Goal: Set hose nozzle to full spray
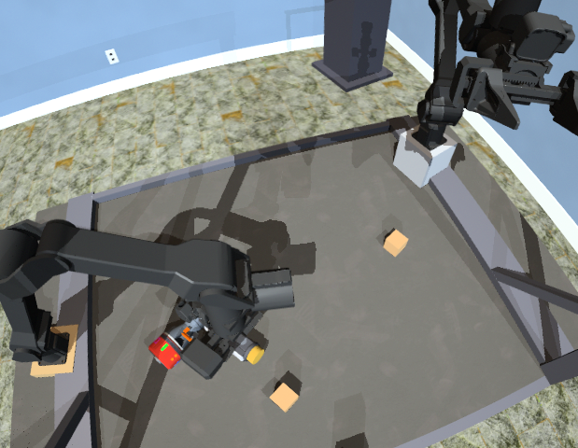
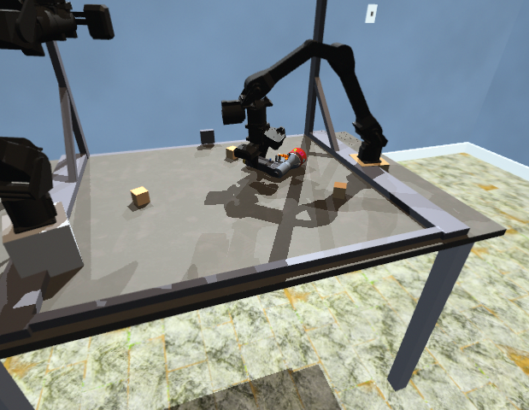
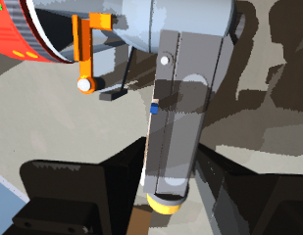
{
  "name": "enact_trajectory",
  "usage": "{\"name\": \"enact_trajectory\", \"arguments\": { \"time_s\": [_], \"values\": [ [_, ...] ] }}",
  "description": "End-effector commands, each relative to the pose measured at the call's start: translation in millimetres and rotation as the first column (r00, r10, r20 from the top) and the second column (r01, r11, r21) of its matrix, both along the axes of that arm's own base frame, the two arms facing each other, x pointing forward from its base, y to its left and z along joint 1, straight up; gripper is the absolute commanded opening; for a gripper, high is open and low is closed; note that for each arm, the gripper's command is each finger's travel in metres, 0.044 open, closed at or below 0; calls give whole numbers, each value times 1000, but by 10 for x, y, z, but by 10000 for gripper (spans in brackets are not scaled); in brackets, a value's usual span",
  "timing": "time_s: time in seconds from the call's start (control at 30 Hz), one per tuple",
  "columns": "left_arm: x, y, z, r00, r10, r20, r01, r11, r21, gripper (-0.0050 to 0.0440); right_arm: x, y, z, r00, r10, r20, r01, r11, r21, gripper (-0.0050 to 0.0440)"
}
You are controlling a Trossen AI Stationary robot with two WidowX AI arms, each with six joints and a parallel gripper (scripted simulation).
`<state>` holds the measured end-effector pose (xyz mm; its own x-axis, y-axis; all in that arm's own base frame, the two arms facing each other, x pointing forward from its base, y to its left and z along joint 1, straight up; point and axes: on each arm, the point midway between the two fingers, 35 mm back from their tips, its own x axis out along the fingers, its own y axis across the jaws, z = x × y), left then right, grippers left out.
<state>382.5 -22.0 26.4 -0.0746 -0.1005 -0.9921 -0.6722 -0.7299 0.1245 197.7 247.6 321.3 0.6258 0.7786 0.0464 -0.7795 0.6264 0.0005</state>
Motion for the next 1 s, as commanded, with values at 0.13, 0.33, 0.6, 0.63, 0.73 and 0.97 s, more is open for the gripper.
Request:
{"name": "enact_trajectory", "arguments": {
  "time_s": [0.13, 0.33, 0.6, 0.63, 0.73, 0.97],
  "values": [
    [22, -3, 117, 989, 145, 34, -144, 989, -8, 167, -3, -7, 62, 1000, -2, 7, 2, 1000, 14, 410],
    [24, -3, 120, 983, 178, 35, -177, 984, -9, 167, -3, -7, 62, 1000, -2, 7, 2, 1000, 14, 410],
    [-39, 42, 185, 977, 189, 94, -184, 981, -67, 167, -3, -7, 62, 1000, -2, 7, 2, 1000, 14, 410],
    [-43, 52, 201, 975, 192, 108, -184, 980, -78, 167, -3, -7, 62, 1000, -2, 7, 2, 1000, 14, 410],
    [-57, 76, 238, 969, 200, 143, -186, 977, -109, 167, -3, -7, 62, 1000, -2, 7, 2, 1000, 14, 410],
    [-92, 99, 285, 958, 212, 193, -182, 970, -158, 167, -3, -7, 62, 1000, -2, 7, 2, 1000, 14, 410]
  ]
}}
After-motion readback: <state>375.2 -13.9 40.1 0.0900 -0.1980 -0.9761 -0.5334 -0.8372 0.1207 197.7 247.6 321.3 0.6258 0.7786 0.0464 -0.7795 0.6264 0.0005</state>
